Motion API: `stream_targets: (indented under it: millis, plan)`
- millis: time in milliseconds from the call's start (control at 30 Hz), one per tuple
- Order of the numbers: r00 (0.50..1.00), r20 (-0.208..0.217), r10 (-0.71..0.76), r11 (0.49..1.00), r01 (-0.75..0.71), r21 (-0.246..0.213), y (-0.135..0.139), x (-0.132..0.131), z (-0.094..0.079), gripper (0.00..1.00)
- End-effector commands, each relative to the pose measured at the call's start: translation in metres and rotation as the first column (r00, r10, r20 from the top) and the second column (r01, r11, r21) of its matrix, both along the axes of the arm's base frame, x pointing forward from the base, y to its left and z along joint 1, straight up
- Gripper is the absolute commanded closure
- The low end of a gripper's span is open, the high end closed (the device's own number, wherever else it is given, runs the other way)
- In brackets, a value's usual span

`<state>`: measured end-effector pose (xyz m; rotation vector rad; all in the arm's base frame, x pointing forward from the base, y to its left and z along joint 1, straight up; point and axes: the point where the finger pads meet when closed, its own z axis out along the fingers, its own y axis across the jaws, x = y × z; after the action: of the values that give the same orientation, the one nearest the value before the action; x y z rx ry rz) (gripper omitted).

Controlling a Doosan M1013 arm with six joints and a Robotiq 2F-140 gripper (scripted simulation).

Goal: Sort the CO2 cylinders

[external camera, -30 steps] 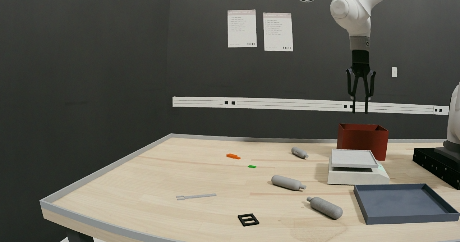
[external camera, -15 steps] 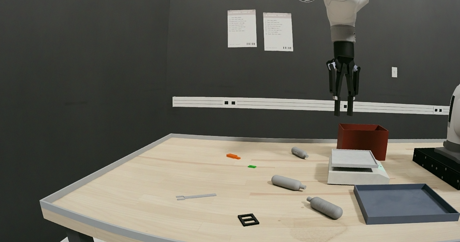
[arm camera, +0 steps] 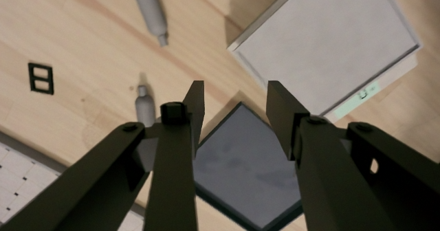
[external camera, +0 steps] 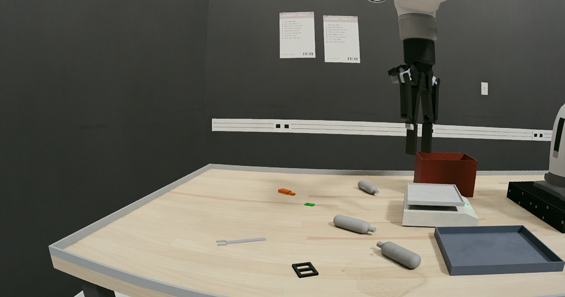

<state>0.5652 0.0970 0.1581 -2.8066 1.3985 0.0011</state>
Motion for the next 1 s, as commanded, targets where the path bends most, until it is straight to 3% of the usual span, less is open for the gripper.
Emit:
stream_targets:
  millis: [0, 133, 233, 367, 800, 867, 967]
  plan:
    - [1.000, 0.000, 0.001, 1.000, -0.001, -0.004, 0.066, 0.023, -0.002, 0.61]
    - [1.000, 0.000, 0.001, 1.000, -0.001, -0.004, 0.117, 0.039, -0.008, 0.61]
    - [1.000, 0.000, 0.001, 1.000, -0.001, -0.004, 0.153, 0.052, -0.022, 0.61]
    - [1.000, 0.000, 0.001, 1.000, -0.001, -0.004, 0.155, 0.053, -0.032, 0.61]
    - [1.000, 0.000, 0.001, 1.000, -0.001, -0.004, 0.155, 0.053, -0.120, 0.61]
    - [1.000, 0.000, 0.001, 1.000, -0.001, -0.004, 0.155, 0.053, -0.120, 0.61]
    - [1.000, 0.000, 0.001, 1.000, -0.001, -0.004, 0.156, 0.053, -0.138, 0.61]
